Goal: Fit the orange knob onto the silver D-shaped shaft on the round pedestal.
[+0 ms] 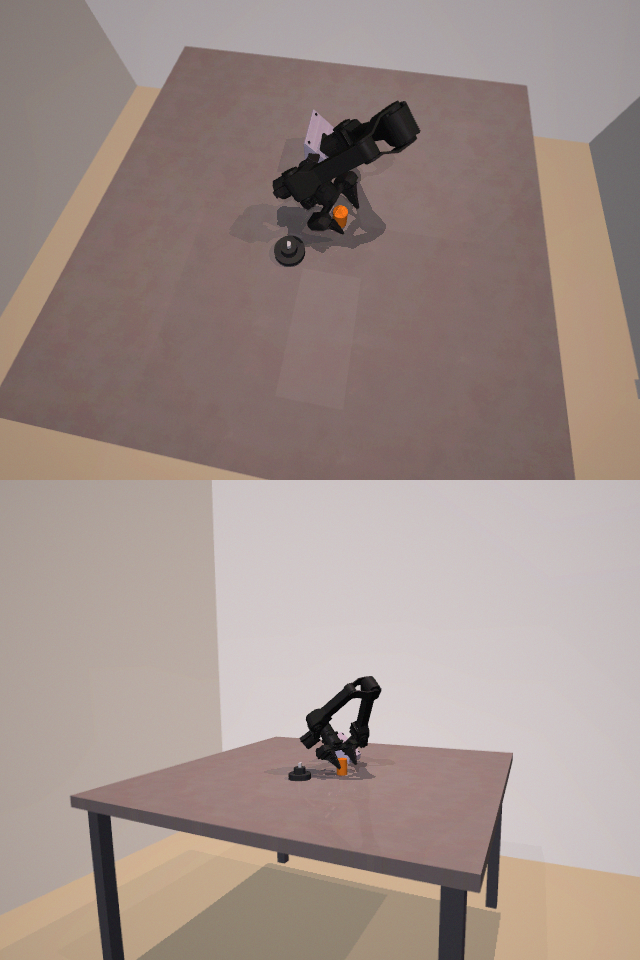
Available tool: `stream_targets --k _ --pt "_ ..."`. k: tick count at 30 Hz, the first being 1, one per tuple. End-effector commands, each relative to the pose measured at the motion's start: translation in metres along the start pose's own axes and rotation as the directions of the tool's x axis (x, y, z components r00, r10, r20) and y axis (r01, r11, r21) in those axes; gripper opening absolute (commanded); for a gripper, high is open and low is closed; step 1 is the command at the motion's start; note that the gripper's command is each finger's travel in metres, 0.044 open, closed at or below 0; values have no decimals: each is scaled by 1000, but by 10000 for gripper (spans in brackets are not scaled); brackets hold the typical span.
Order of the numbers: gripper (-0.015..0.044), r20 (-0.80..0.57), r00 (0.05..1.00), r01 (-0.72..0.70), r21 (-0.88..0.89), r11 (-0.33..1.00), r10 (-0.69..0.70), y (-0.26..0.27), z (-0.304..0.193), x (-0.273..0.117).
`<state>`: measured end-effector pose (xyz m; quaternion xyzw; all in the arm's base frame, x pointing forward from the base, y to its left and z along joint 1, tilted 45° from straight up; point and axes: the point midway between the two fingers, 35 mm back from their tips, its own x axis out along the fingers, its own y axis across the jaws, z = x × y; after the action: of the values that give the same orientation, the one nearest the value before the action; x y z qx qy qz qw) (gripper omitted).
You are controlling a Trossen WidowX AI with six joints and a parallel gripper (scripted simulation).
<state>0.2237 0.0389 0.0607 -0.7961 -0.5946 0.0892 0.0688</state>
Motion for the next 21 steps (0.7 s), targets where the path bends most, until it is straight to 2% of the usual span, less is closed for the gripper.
stream_targets --k 1,5,8,11,15,21 --pt "440 35 999 41 -5 999 -40 -4 -1 -1" --pt "440 119 988 103 -11 995 -101 -8 -5 -8" --pt "440 259 957 140 -8 990 -133 -5 -17 -22" --pt "440 440 890 129 4 992 -118 -1 -33 -43" --pt "440 655 755 28 2 1000 -23 2 -58 -74" --pt "440 685 728 3 -2 1000 -1 2 -63 -79"
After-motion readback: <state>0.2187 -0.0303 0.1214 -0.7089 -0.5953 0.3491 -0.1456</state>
